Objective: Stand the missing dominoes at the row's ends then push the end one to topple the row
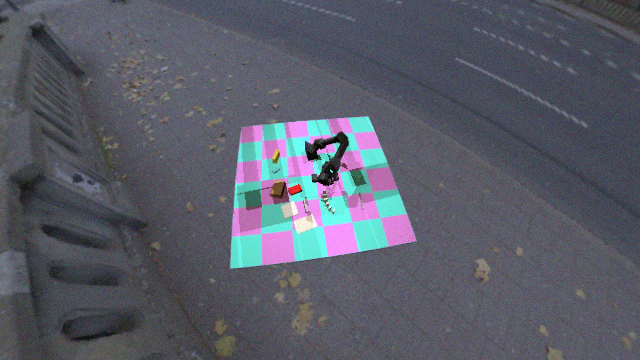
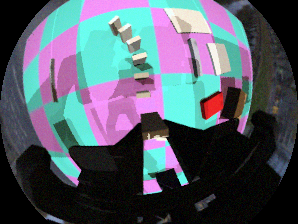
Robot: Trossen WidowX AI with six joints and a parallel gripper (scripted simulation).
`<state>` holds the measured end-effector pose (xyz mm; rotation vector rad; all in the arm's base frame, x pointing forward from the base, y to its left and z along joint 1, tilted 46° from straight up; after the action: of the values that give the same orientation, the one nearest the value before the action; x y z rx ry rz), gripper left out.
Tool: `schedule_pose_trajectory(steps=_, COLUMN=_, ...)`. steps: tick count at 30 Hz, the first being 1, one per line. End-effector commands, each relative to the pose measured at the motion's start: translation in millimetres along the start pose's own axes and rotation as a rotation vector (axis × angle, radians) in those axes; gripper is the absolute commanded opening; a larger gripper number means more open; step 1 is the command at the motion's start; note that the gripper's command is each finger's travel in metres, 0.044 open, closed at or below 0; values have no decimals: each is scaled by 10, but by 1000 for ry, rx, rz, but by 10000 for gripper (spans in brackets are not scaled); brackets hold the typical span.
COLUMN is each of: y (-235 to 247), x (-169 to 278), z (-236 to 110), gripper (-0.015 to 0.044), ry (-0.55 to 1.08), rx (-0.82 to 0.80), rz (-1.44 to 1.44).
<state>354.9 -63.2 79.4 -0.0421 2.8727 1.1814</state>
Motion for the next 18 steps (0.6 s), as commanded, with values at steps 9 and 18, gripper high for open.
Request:
schedule_pose_trajectory(steps=9, y=25, x=32, z=595, gripper=107, ry=-1, rx=-8, rz=5)
schedule_pose_trajectory(steps=18, y=45, x=72, z=801, gripper=107, ry=0, rx=-13, rz=4)
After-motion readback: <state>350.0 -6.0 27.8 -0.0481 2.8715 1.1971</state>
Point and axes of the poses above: the point midway between the two fingers, 35 mm back from their tips, its own z axis out along the fingers, its own y axis across the jaws, x = y × z, the point moved 3 cm from there along -z, back along the fingers, and after that the axes turned 9 degrees about -z, right-handed, at the moved point
